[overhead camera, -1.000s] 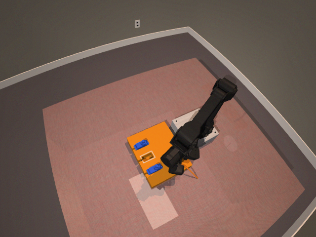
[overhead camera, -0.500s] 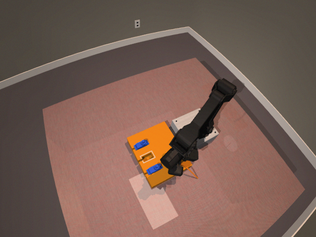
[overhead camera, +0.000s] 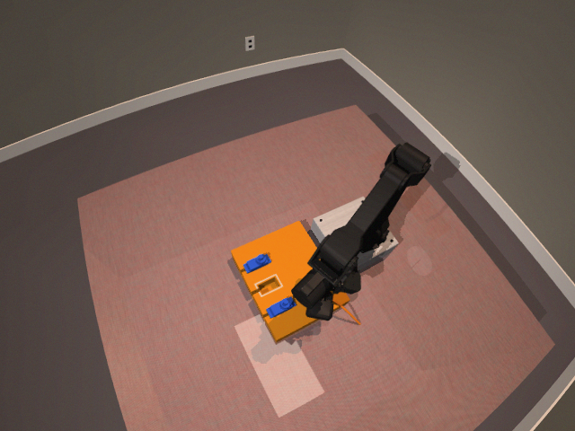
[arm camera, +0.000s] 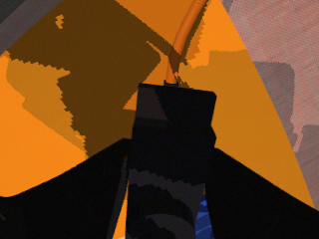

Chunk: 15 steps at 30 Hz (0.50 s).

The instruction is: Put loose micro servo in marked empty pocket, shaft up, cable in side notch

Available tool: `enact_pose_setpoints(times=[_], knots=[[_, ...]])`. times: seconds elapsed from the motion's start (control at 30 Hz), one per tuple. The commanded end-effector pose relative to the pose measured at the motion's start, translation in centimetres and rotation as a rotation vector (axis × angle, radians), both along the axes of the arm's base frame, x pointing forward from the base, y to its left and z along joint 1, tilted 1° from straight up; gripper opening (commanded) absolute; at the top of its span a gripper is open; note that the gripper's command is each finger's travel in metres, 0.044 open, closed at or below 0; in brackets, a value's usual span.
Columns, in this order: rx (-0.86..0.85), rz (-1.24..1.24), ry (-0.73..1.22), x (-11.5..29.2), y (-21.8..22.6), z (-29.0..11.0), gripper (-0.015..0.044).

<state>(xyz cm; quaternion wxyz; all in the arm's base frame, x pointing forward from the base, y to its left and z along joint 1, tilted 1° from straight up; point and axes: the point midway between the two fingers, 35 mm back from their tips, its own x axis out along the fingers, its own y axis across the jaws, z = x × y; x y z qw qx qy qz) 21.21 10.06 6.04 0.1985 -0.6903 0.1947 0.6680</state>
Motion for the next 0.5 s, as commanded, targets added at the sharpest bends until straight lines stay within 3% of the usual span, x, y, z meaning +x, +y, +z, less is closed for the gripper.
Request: enact_pose_setpoints(times=[0.0,0.1,0.47], knots=[[0.003,0.004,0.003,0.0,0.0,0.0,0.0065],[0.003,0.004,0.003,0.0,0.1,0.7,0.0],[0.003,0.004,0.003,-0.7,-0.3,2.9,0.0]])
